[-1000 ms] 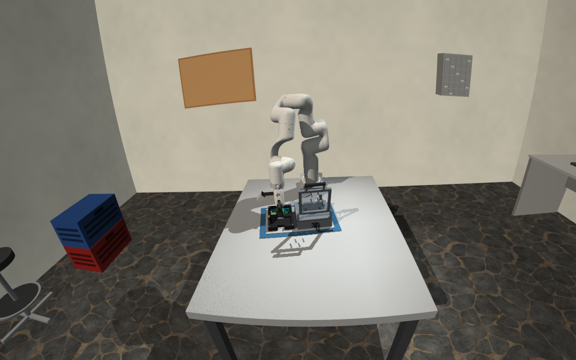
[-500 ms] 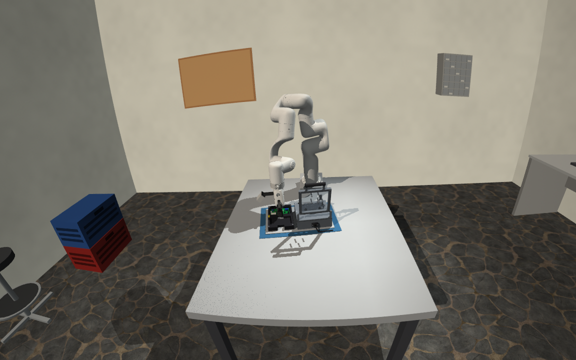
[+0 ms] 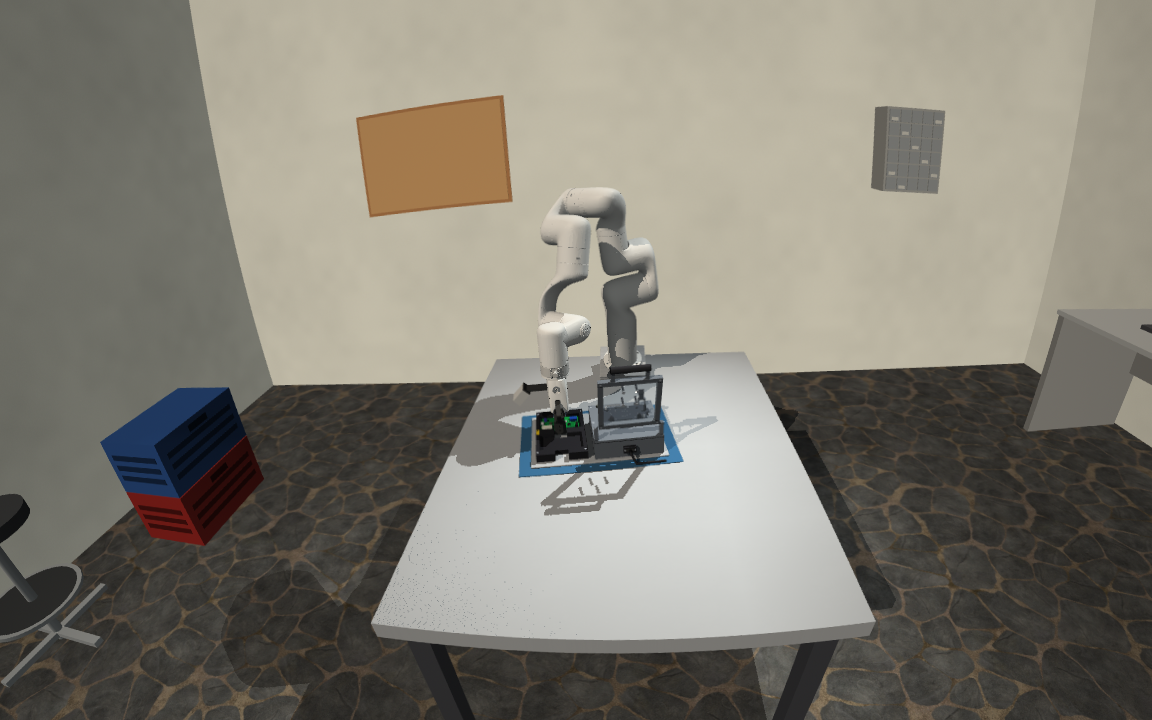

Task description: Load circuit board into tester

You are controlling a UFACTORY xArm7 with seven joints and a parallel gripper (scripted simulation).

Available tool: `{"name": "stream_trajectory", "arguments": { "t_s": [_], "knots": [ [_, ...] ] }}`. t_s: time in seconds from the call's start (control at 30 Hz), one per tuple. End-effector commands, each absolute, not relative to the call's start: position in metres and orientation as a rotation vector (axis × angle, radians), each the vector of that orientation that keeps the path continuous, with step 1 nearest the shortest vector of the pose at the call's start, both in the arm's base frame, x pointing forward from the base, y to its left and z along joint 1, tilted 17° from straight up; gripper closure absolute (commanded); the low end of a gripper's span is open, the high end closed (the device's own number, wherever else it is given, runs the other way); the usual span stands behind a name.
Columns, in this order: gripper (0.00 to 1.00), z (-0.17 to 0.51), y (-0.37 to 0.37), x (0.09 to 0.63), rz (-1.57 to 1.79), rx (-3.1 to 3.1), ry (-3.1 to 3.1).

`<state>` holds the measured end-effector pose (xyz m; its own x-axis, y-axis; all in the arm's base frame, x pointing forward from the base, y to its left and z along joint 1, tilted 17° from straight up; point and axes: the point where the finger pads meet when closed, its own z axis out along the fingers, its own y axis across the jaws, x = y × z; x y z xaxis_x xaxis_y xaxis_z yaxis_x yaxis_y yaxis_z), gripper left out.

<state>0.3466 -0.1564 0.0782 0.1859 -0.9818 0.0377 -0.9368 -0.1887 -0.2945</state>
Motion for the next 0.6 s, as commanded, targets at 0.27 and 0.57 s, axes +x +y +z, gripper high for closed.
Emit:
{"name": "stream_trajectory", "arguments": {
  "t_s": [0.27,0.57],
  "knots": [
    [0.15,0.0790,-0.1570,0.3474,-0.326,-2.251,1.855],
    [0.15,0.0790,-0.1570,0.3474,-0.326,-2.251,1.855]
  ]
}}
